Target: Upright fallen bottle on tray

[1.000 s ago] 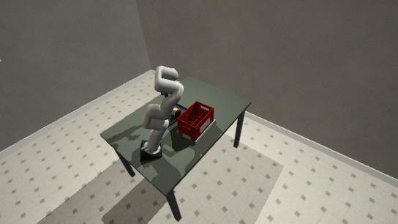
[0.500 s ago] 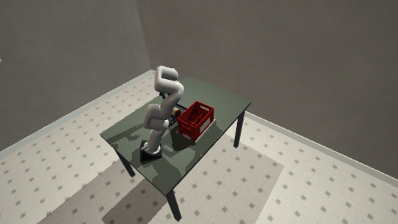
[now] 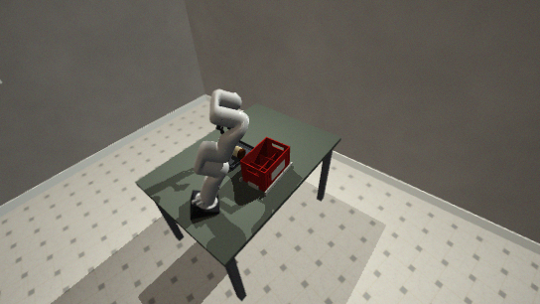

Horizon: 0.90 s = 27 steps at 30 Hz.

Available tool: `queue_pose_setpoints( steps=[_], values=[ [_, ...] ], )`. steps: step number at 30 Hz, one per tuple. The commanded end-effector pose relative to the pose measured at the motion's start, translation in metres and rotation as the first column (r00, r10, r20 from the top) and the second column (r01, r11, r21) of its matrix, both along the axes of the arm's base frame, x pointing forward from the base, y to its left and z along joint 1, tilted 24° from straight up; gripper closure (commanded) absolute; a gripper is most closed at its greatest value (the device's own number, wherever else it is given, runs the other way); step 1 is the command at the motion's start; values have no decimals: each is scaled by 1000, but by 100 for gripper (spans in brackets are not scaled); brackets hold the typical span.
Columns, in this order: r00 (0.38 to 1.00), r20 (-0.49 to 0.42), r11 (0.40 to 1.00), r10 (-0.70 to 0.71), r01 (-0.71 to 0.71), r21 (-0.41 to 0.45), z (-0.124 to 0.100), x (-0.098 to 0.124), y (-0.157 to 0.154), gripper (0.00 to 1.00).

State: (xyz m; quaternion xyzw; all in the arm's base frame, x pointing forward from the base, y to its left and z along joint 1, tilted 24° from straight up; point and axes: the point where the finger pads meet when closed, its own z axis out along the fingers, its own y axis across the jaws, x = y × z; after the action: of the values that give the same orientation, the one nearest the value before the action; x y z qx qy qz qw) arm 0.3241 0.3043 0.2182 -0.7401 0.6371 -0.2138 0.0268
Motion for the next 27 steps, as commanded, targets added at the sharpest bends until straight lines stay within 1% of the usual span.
queue_pose_setpoints(
  steps=[1, 11, 20, 27],
  values=[
    [1000, 2, 1000, 1, -1, 3, 2, 0, 1, 35],
    [1000, 1, 1000, 1, -1, 3, 1, 1, 1, 35],
    [1000, -8, 1000, 2, -2, 3, -5, 3, -1, 35],
    [1000, -8, 1000, 2, -2, 3, -19, 8, -4, 35]
  ],
)
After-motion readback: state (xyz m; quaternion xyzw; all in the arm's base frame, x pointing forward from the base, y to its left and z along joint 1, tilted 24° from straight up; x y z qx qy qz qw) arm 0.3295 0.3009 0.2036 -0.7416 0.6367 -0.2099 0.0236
